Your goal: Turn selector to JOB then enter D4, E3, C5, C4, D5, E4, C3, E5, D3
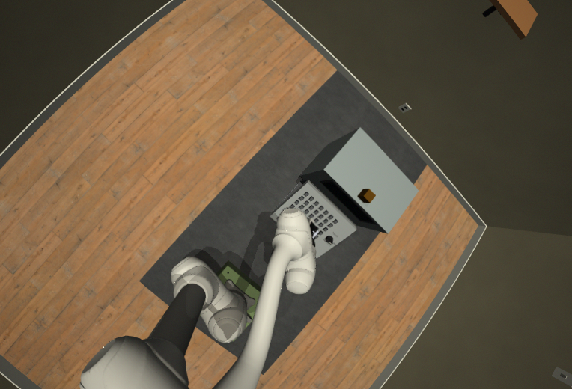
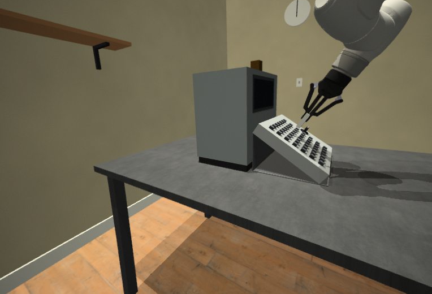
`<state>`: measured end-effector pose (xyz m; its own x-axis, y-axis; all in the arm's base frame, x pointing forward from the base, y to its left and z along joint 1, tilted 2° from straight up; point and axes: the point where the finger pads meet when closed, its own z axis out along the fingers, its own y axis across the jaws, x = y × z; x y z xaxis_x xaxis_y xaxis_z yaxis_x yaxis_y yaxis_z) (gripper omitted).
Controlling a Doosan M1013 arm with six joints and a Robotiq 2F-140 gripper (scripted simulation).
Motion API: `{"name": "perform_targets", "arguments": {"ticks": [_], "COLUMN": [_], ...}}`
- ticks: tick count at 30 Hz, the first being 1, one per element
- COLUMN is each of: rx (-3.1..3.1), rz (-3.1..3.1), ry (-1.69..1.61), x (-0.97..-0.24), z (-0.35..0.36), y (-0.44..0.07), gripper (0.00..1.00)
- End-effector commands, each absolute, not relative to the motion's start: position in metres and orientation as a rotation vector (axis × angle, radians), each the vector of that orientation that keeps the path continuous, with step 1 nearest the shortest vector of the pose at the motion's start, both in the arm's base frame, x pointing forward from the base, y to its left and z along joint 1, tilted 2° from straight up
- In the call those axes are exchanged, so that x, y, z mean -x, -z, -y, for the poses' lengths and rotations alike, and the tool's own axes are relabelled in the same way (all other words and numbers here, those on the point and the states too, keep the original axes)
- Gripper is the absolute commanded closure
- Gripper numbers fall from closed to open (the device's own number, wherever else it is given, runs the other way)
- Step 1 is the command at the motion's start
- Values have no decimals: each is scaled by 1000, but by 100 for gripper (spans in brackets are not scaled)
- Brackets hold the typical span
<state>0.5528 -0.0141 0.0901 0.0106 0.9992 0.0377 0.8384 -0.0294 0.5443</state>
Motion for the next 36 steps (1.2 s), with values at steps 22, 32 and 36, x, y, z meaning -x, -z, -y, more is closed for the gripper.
{"name": "perform_targets", "arguments": {"ticks": [22, 32, 36], "rx": [-1920, -1920, -1920], "rz": [-1892, -1892, -1892], "ry": [-601, -601, -601], "x": [-565, -565, -565], "z": [9, 9, 9], "y": [-73, -73, -73], "gripper": [100, 100, 100]}}
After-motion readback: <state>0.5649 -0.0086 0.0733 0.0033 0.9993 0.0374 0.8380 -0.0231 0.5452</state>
